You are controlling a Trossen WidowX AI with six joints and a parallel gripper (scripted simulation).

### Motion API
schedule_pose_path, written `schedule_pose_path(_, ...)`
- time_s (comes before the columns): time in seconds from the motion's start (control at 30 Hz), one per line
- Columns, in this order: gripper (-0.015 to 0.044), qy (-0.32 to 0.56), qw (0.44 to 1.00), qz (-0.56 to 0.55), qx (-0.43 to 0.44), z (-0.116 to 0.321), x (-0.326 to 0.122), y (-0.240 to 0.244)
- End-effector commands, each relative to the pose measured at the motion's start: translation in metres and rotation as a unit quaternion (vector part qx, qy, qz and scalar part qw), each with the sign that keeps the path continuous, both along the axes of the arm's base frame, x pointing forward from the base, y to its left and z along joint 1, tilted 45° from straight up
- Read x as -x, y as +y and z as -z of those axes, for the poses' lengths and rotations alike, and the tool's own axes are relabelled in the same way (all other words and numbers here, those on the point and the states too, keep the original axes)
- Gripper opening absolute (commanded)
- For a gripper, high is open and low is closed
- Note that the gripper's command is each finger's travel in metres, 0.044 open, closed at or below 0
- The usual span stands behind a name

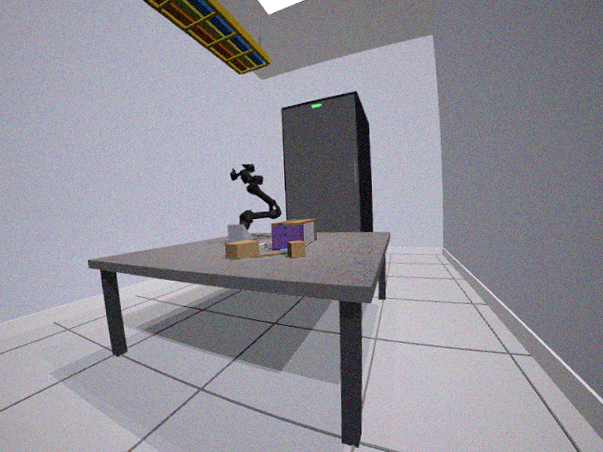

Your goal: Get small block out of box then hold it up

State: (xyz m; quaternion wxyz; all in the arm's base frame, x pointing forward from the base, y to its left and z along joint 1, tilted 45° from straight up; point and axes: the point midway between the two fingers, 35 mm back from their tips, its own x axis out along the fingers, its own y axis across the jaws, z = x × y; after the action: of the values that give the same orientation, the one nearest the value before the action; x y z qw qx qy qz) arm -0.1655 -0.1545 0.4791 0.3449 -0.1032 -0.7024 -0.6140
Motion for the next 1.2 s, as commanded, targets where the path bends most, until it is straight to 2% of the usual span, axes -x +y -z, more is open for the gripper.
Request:
schedule_pose_path(0.0,0.04,0.001,1.0,-0.003,-0.002,0.0,-0.001,-0.002)
schedule_pose_path(0.1,0.04,0.009,0.998,-0.04,-0.04,0.005,-0.01,-0.029)
schedule_pose_path(0.37,0.04,0.057,0.971,-0.076,-0.218,0.027,-0.037,-0.095)
schedule_pose_path(0.6,0.04,0.183,0.869,-0.141,-0.438,0.076,-0.106,-0.171)
schedule_pose_path(0.77,0.04,0.328,0.741,-0.179,-0.558,0.118,-0.17,-0.205)
schedule_pose_path(0.9,0.04,0.46,0.612,-0.205,-0.609,0.154,-0.227,-0.216)
schedule_pose_path(1.03,0.04,0.593,0.469,-0.226,-0.614,0.192,-0.285,-0.211)
schedule_pose_path(1.17,0.04,0.716,0.32,-0.241,-0.572,0.228,-0.339,-0.191)
